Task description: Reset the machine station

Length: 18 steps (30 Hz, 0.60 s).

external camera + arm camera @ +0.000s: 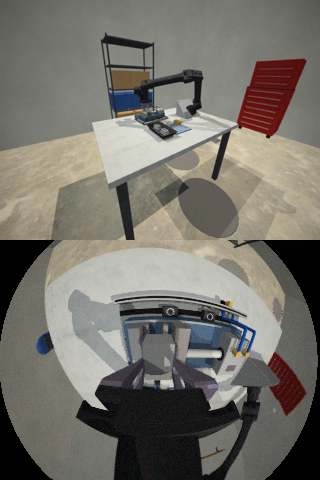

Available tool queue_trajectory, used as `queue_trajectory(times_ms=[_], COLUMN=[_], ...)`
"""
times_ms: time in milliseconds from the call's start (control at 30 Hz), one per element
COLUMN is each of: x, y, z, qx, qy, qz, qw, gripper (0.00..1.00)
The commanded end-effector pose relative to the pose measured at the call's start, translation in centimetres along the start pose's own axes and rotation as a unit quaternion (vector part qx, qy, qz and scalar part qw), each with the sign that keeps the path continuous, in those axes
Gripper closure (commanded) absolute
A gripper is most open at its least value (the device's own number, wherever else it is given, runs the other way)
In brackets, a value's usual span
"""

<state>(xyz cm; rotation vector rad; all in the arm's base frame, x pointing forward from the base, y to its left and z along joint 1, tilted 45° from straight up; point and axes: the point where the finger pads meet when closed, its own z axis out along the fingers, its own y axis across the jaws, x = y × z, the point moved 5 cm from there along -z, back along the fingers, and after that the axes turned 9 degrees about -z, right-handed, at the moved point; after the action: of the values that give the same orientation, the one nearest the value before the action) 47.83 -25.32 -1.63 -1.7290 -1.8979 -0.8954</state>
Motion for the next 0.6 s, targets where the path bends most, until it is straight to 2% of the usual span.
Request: queue_trajectory(times_ms=[0,567], x=[-0.09,-0.07], y=[1.03,0.81], z=[-0.10,0.02], qx=[-0.005,-0.005], qy=[-0.006,-0.005], qz=[-0.007,-0.005], qw=[1.000,1.000], gripper=[1.00,1.00])
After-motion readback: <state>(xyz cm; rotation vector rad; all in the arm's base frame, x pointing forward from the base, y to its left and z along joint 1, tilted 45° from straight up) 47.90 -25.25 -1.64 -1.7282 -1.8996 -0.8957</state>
